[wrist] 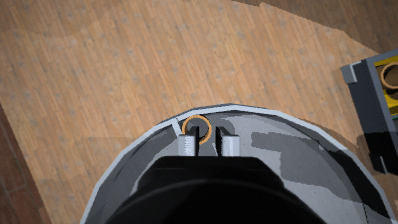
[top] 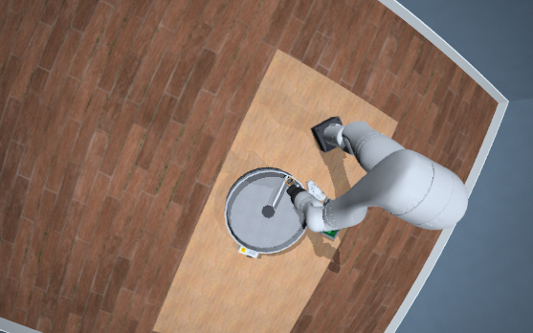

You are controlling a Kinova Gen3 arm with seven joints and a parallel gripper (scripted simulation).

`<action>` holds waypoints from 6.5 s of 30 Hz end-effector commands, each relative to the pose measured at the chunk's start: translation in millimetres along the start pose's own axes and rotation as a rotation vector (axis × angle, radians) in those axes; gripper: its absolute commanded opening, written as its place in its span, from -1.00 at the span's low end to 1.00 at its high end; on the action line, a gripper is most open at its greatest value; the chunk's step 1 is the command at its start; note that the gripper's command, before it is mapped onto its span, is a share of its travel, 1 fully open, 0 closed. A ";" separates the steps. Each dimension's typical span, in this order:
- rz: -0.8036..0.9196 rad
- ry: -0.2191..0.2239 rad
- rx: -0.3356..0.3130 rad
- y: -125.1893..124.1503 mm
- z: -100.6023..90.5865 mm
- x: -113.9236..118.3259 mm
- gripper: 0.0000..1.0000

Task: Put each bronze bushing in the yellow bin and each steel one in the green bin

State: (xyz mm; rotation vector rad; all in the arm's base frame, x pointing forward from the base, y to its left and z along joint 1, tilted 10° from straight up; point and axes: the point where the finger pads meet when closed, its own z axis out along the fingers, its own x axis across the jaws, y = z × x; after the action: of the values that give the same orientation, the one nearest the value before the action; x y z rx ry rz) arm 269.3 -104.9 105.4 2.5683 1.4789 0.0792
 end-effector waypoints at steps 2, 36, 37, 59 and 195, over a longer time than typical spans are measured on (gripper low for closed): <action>-0.002 0.000 0.004 -1.5 7.0 0.6 -0.10; 0.001 -0.002 0.002 -0.7 44.4 -0.9 -0.10; 0.001 -0.002 0.002 -0.7 44.4 -0.9 -0.10; 0.000 -0.002 0.003 -1.1 62.1 -0.7 -0.10; 0.000 -0.002 0.003 -1.2 51.3 2.3 -1.00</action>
State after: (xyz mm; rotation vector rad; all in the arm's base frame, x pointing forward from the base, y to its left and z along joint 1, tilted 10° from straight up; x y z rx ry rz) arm 276.3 -108.0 52.9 2.5708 1.4841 0.0736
